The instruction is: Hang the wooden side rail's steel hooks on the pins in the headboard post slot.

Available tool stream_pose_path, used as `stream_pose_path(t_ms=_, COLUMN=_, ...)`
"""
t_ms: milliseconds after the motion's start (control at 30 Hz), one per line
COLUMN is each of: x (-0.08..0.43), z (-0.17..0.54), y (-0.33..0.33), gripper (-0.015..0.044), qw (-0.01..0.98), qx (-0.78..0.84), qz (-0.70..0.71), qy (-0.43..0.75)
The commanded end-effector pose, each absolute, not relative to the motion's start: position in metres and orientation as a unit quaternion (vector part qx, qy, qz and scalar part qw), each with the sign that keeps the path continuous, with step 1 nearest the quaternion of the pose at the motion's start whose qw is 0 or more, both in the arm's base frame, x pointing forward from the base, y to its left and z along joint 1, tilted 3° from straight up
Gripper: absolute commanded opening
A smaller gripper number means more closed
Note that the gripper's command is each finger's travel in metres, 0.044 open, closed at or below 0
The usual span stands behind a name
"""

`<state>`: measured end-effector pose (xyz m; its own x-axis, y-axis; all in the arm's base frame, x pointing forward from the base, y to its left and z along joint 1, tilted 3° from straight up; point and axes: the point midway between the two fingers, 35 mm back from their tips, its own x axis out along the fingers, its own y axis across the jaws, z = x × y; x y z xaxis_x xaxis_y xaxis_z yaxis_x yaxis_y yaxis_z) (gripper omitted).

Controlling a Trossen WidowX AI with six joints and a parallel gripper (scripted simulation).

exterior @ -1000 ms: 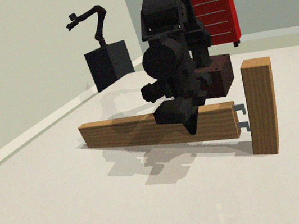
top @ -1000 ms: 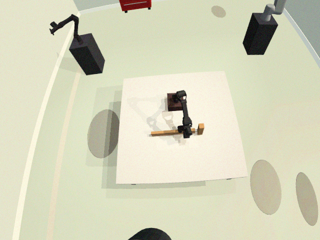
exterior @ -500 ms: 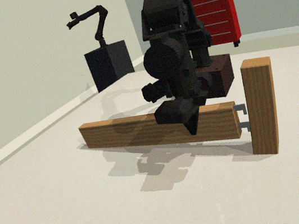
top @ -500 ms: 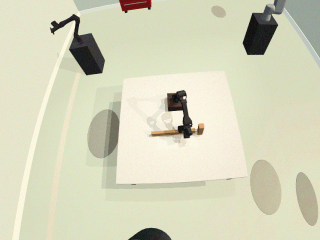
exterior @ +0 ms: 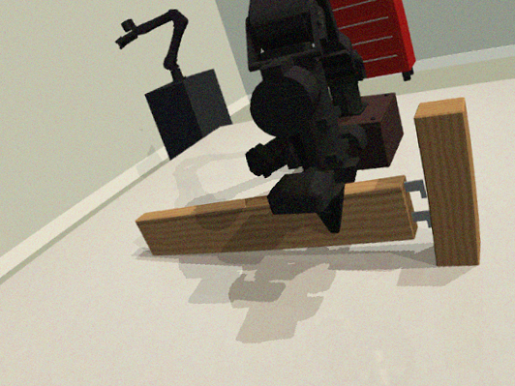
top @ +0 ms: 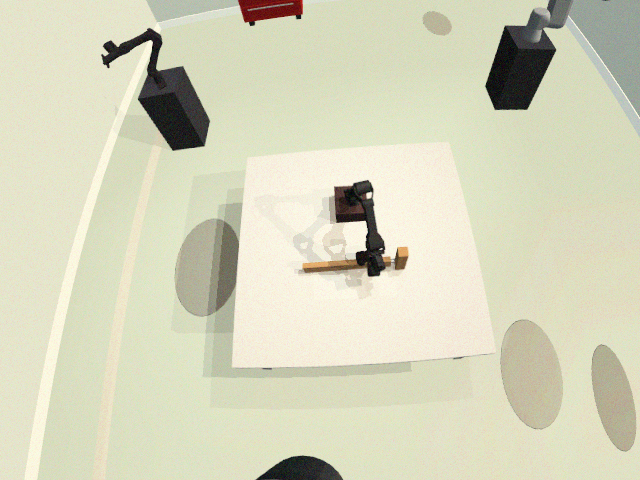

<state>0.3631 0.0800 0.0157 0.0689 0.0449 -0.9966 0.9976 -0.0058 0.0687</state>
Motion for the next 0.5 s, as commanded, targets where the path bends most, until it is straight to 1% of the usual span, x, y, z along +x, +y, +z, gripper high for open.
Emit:
stream_pose_path(t_ms=0, x=0.3631, z=0.0168, y=0.0820, gripper=0.0000, qw=0.503, qx=0.532, qz=-0.470, qy=0.493)
stream_pose_path(t_ms=467, x=0.3637, z=0.0184, y=0.0834, gripper=0.0000, qw=0.503, qx=0.532, qz=-0.470, qy=0.493)
